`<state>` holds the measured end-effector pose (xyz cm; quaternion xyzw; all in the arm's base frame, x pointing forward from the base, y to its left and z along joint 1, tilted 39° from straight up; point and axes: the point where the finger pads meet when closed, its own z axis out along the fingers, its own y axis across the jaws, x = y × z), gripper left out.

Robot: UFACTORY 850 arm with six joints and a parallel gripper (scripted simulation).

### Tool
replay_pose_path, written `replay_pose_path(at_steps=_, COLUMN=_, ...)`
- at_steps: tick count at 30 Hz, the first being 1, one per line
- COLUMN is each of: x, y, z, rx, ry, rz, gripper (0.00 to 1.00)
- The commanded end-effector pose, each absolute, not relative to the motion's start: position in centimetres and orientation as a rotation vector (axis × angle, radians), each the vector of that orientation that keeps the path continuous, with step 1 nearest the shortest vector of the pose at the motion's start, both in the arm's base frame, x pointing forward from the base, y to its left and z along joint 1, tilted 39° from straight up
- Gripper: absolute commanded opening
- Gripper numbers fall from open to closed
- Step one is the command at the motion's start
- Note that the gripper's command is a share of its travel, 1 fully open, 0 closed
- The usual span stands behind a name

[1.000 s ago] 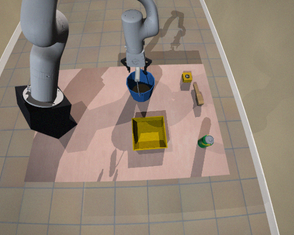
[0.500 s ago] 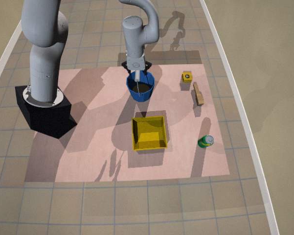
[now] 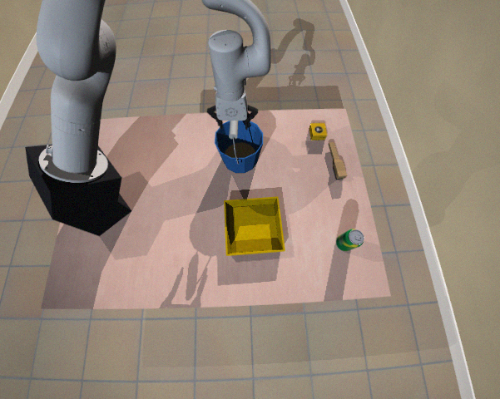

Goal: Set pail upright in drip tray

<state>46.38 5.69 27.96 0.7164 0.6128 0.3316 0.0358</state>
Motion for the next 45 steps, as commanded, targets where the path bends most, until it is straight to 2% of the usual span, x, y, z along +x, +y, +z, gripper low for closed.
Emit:
replay_pose_path(at_steps=1, x=46.42, y=5.68, z=28.01, rx=2.2, ry=1.882, rz=1.02, gripper=1.0)
replay_pose_path(at_steps=10, x=46.42, y=5.68, z=28.01, rx=2.2, ry=1.882, rz=1.02, gripper=1.0)
replay_pose_path(at_steps=11, x=46.42, y=5.68, z=28.01, rx=2.2, ry=1.882, rz=1.02, gripper=0.0)
replay_pose_path(at_steps=45, x=46.42, y=5.68, z=28.01, rx=2.2, ry=1.882, rz=1.02, gripper=0.0)
